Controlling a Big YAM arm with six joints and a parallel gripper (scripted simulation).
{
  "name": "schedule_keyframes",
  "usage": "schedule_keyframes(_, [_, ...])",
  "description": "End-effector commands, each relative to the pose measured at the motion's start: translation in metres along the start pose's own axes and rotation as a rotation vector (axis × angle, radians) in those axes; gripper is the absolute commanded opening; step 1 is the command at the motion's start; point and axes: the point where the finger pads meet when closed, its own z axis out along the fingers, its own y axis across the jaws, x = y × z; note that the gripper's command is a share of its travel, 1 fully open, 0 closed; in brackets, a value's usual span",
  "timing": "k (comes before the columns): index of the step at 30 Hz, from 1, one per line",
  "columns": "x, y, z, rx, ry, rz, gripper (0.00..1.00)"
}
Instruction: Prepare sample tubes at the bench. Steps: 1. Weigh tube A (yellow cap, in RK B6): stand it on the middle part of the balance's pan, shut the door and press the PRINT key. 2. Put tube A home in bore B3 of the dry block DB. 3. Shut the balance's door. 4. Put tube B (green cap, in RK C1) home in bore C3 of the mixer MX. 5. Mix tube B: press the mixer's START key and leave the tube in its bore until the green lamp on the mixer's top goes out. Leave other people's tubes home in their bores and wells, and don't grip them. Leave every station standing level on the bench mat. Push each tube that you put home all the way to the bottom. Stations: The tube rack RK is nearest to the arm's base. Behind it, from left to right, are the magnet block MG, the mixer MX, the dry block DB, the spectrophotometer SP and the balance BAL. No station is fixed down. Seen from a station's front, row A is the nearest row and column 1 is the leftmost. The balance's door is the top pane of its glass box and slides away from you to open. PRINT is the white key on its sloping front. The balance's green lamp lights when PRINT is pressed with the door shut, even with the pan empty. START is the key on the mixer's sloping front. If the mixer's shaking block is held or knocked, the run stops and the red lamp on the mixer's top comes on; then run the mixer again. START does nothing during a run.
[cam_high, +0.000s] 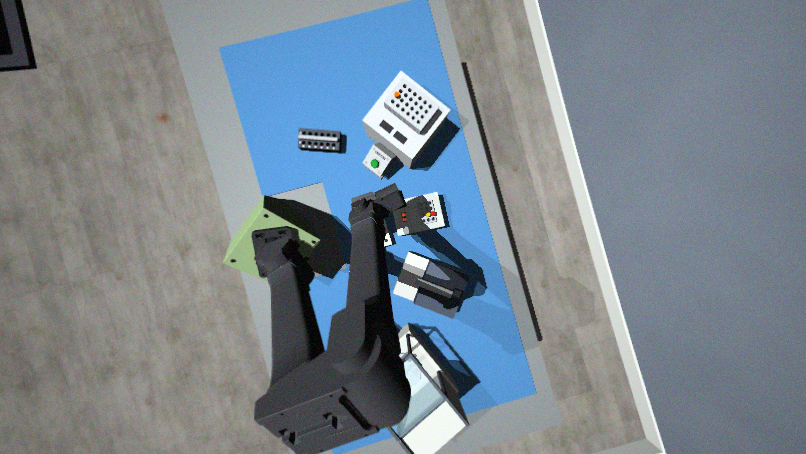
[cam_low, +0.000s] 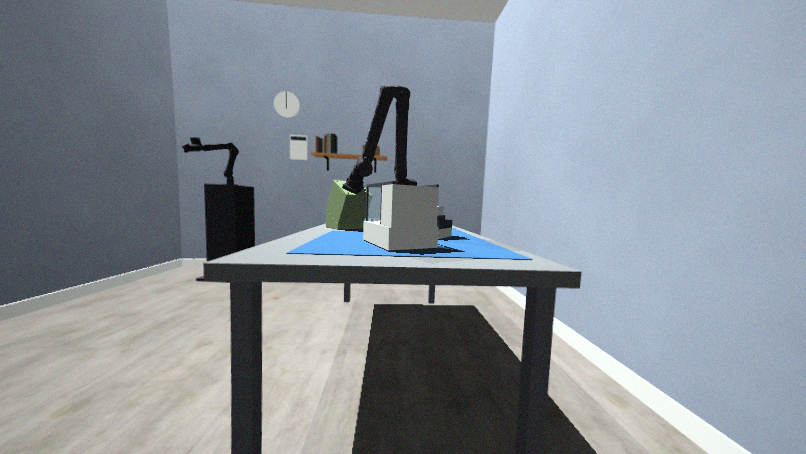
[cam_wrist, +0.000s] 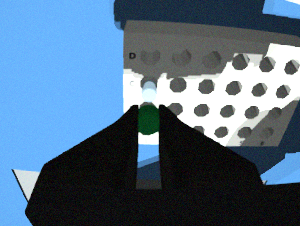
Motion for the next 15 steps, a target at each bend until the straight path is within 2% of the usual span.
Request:
schedule_keyframes(1, [0.0016,0.0022,-0.0060,-0.001,-0.003,0.001,0.09])
schedule_keyframes(15, [0.0006,0.0025,-0.0116,-0.002,-0.005,0.002,0.09])
